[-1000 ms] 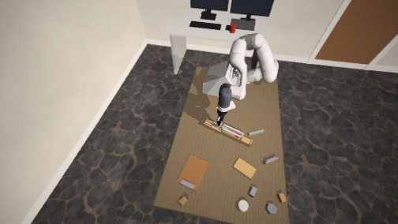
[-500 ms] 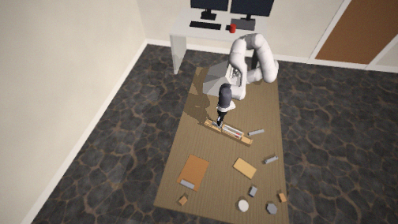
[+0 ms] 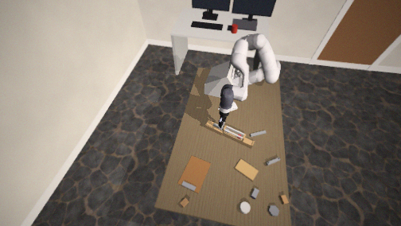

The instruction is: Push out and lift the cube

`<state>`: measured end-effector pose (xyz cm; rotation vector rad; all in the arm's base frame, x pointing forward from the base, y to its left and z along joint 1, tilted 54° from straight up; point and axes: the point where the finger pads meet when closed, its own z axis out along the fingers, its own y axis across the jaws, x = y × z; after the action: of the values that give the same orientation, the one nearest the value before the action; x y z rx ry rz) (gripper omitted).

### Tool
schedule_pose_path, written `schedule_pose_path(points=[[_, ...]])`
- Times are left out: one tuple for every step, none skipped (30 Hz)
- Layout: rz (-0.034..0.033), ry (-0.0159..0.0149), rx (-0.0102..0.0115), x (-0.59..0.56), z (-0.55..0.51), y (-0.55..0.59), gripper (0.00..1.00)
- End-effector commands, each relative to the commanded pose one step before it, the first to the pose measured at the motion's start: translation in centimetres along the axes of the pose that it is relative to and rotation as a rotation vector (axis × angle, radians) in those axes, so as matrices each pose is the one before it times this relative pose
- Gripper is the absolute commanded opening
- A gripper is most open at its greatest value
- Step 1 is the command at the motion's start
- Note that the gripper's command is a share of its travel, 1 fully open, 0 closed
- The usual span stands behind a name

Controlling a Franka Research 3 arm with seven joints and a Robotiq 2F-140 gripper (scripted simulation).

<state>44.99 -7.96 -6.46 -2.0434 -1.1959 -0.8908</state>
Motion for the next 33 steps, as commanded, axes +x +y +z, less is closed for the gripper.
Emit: schedule_pose_path(points=[[0.00036,0.00299,0.01016,0.189,0.172,-0.343,0.23],[0.0,0.0,0.0,0.0,0.0,0.0,0.23],[0.0,0.0,0.0,0.0,0.0,0.0,0.23],[0.0,0.0,0.0,0.0,0.0,0.0,0.23],[0.0,0.0,0.0,0.0,0.0,0.0,0.23],[0.0,0.0,0.0,0.0,0.0,0.0,0.23],[0.0,0.0,0.0,0.0,0.0,0.0,0.23],[0.0,0.0,0.0,0.0,0.0,0.0,0.23],[0.0,0.0,0.0,0.0,0.0,0.0,0.23],[0.0,0.0,0.0,0.0,0.0,0.0,0.23],[0.0,0.0,0.0,0.0,0.0,0.0,0.23],[0.0,0.0,0.0,0.0,0.0,0.0,0.23],[0.0,0.0,0.0,0.0,0.0,0.0,0.23],[0.0,0.0,0.0,0.0,0.0,0.0,0.23],[0.0,0.0,0.0,0.0,0.0,0.0,0.23],[0.0,0.0,0.0,0.0,0.0,0.0,0.23],[0.0,0.0,0.0,0.0,0.0,0.0,0.23],[0.0,0.0,0.0,0.0,0.0,0.0,0.23],[0.0,0.0,0.0,0.0,0.0,0.0,0.23],[0.0,0.0,0.0,0.0,0.0,0.0,0.23],[0.0,0.0,0.0,0.0,0.0,0.0,0.23],[0.0,0.0,0.0,0.0,0.0,0.0,0.23],[0.0,0.0,0.0,0.0,0.0,0.0,0.23],[0.0,0.0,0.0,0.0,0.0,0.0,0.23],[0.0,0.0,0.0,0.0,0.0,0.0,0.23],[0.0,0.0,0.0,0.0,0.0,0.0,0.23],[0.0,0.0,0.0,0.0,0.0,0.0,0.23],[0.0,0.0,0.0,0.0,0.0,0.0,0.23],[0.0,0.0,0.0,0.0,0.0,0.0,0.23],[0.0,0.0,0.0,0.0,-0.052,0.0,0.23],[0.0,0.0,0.0,0.0,-0.298,0.0,0.23],[0.0,0.0,0.0,0.0,-0.646,0.0,0.23],[0.0,0.0,0.0,0.0,-0.982,0.0,0.23]])
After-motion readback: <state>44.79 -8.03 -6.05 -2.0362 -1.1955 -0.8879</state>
